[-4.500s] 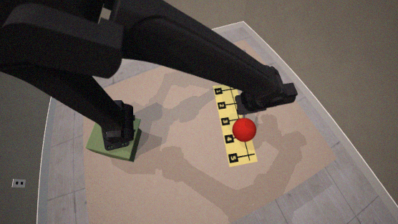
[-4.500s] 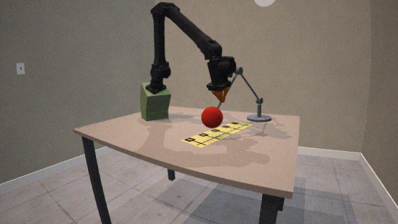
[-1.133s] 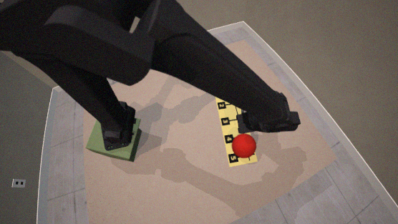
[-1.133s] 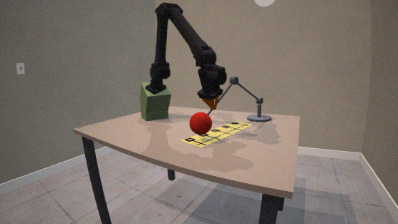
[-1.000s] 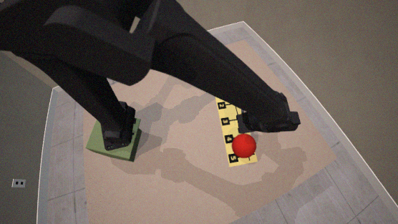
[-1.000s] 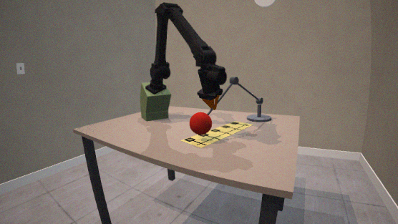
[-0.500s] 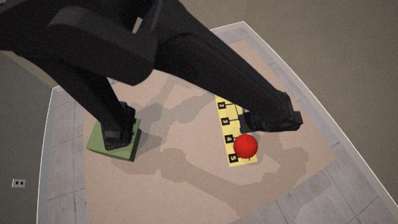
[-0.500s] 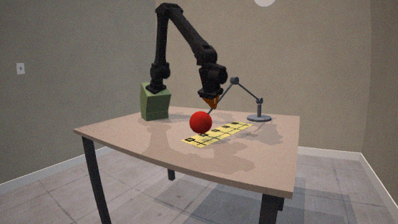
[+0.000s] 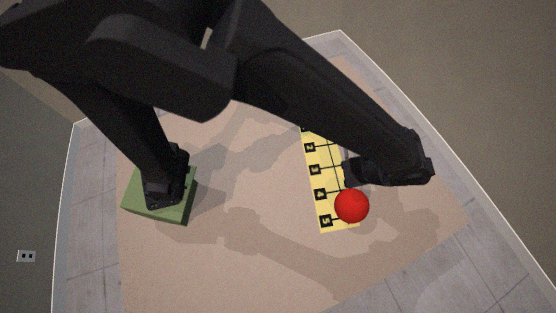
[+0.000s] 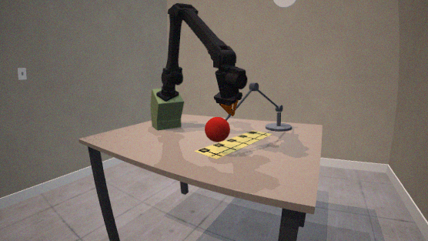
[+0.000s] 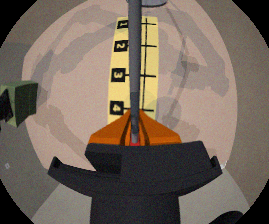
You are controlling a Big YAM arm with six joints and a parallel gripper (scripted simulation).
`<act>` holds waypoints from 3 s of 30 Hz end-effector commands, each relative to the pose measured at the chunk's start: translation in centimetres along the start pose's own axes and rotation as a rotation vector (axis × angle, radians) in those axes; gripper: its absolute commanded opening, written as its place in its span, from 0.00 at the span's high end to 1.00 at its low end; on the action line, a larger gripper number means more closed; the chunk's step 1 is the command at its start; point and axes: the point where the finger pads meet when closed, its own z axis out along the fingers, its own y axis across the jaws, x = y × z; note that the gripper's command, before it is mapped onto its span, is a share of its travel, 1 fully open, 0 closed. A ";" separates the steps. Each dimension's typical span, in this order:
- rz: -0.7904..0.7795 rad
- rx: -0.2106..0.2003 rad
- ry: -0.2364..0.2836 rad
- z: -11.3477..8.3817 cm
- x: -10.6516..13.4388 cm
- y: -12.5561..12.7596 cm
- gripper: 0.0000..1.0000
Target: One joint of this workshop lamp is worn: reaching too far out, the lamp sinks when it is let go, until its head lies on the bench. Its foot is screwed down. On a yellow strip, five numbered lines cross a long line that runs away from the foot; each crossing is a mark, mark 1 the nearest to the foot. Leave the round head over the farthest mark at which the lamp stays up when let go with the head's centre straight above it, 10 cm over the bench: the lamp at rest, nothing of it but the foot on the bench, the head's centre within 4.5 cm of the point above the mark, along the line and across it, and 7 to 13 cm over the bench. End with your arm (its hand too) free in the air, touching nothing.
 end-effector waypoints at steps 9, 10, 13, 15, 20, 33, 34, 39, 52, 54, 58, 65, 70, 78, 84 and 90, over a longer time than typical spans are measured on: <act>0.015 0.114 0.068 -5.4 4.8 -3.8 1.00; 0.015 0.114 0.068 -5.4 4.8 -3.8 1.00; 0.014 0.112 0.066 -5.3 4.9 -3.8 1.00; 0.014 0.109 0.064 -5.3 4.9 -3.7 1.00; 0.012 0.103 0.058 -5.2 5.1 -3.7 1.00; 0.009 0.089 0.045 -4.9 5.4 -3.6 1.00; 0.009 0.088 0.043 -4.9 5.4 -3.6 1.00; 0.007 0.081 0.037 -4.8 5.5 -3.5 1.00; 0.004 0.068 0.023 -4.7 5.7 -3.4 1.00; 0.003 0.066 0.021 -4.7 5.7 -3.4 1.00; 0.002 0.062 0.017 -4.6 5.8 -3.3 1.00; 0.002 0.059 0.013 -4.5 5.8 -3.3 1.00; 0.001 0.059 0.012 -4.5 5.9 -3.2 1.00; 0.001 0.059 0.011 -4.5 5.9 -3.1 1.00; 0.001 0.059 0.011 -4.5 6.0 -3.1 1.00; 0.001 0.059 0.011 -4.5 6.0 -3.0 1.00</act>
